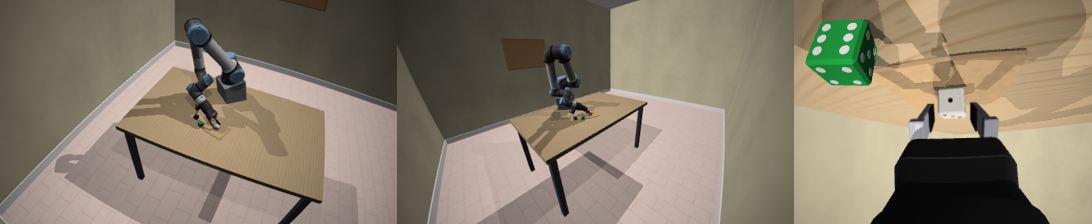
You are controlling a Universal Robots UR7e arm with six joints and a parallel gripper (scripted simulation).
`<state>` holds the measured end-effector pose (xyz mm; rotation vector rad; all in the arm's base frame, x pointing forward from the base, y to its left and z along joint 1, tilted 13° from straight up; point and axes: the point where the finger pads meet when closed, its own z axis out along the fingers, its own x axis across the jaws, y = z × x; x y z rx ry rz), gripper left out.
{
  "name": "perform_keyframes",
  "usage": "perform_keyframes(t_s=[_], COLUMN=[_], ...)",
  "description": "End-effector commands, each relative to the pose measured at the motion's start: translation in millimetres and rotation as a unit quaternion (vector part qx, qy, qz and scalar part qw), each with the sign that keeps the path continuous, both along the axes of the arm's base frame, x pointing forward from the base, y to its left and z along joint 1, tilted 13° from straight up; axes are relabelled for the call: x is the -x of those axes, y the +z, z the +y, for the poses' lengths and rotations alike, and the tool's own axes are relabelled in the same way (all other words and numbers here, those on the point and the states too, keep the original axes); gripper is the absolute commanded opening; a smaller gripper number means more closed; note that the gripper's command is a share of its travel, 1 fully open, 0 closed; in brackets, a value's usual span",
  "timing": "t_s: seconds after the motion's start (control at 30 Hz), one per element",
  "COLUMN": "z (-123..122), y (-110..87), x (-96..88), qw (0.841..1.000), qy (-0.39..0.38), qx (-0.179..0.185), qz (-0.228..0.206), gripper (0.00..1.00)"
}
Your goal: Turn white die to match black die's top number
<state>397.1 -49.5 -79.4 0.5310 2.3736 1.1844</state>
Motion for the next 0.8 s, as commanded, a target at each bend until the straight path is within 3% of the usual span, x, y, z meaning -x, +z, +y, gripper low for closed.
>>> perform_keyframes(t_s=[0.0, 0.53, 0.77], z=[-10, -15, -13], y=[8.7, 15.8, 29.5], x=[8.2, 13.3, 15.1], qw=[1.0, 1.0, 1.0], qy=[0.002, 0.002, 0.002], qx=[-0.001, -0.001, -0.001], qz=[0.0, 0.0, 0.0], gripper=[0.87, 0.87, 0.87])
